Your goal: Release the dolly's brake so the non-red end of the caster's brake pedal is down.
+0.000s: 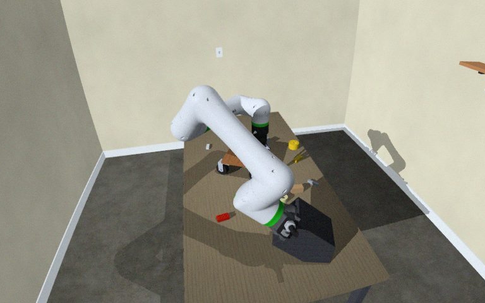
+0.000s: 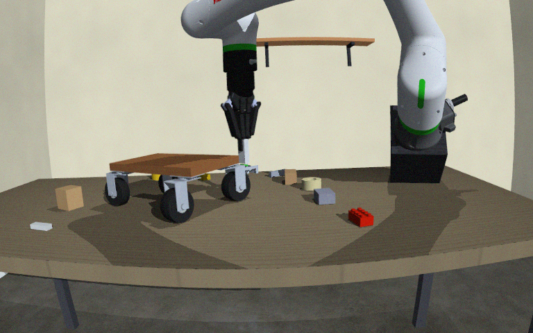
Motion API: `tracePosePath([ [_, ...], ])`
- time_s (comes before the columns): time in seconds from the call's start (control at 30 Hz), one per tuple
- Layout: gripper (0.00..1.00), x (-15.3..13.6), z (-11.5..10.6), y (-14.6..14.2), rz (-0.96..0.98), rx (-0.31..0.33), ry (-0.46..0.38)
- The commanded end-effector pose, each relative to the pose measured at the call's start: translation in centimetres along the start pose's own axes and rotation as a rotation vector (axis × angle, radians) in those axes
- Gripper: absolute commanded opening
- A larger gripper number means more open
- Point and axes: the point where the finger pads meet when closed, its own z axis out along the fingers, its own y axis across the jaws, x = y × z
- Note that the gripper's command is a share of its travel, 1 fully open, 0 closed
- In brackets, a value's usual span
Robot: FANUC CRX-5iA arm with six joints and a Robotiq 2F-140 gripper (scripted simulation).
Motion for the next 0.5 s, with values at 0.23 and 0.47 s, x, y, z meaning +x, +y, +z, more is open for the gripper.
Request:
tracePosePath([
  [0.23, 0.00, 0.02, 0.17, 0.00, 0.000, 0.000, 0.000],
  [0.47, 0.00, 0.02, 0.43, 0.00, 0.000, 0.000, 0.000],
])
